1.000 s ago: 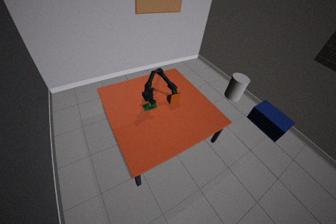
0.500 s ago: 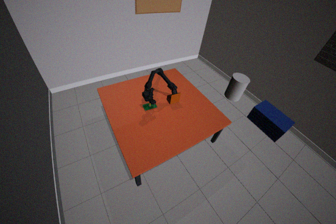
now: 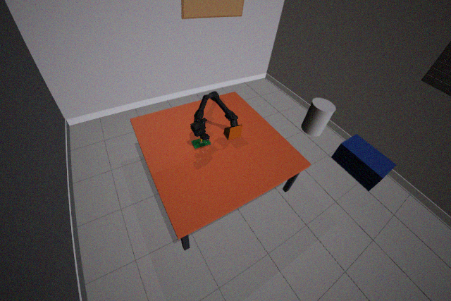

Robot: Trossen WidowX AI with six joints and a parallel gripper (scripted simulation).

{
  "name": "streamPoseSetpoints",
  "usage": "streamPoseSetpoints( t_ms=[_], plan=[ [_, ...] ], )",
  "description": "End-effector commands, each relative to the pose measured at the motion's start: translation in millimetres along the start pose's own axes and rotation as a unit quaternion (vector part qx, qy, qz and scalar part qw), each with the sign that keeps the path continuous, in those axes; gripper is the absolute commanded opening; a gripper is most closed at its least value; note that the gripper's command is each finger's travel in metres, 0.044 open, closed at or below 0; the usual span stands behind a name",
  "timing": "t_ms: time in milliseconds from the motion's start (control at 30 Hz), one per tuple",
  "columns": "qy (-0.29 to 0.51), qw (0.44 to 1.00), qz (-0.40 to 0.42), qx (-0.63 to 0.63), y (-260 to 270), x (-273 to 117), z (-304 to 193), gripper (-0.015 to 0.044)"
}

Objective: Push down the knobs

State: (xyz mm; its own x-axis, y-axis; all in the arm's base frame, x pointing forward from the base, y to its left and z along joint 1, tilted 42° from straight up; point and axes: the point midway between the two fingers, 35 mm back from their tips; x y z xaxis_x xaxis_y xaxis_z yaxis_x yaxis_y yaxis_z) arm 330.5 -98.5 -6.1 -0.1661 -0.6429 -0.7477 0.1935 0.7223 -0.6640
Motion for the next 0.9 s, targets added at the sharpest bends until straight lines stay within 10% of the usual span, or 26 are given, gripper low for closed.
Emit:
streamPoseSetpoints(
  t_ms=[0, 500, 867],
  plan=[
    [0.003, 1.000, -0.002, 0.004, -2, 3, 1, 0.0000],
    [0.003, 1.000, -0.001, 0.004, -1, -20, 2, 0.0000],
    [0.005, 1.000, -0.002, 0.001, 1, -21, -17, 0.0289]
  ],
)
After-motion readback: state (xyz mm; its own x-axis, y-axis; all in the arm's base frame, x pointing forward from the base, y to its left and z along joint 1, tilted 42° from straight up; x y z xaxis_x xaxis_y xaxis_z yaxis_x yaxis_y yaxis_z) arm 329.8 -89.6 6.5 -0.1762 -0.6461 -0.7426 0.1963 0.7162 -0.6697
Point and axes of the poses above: the point midway between the two fingers, 35 mm back from their tips, its own x axis out along the fingers, its own y axis across the jaws, z = x × y, and after that the axes turned 5 degrees about x, right-handed
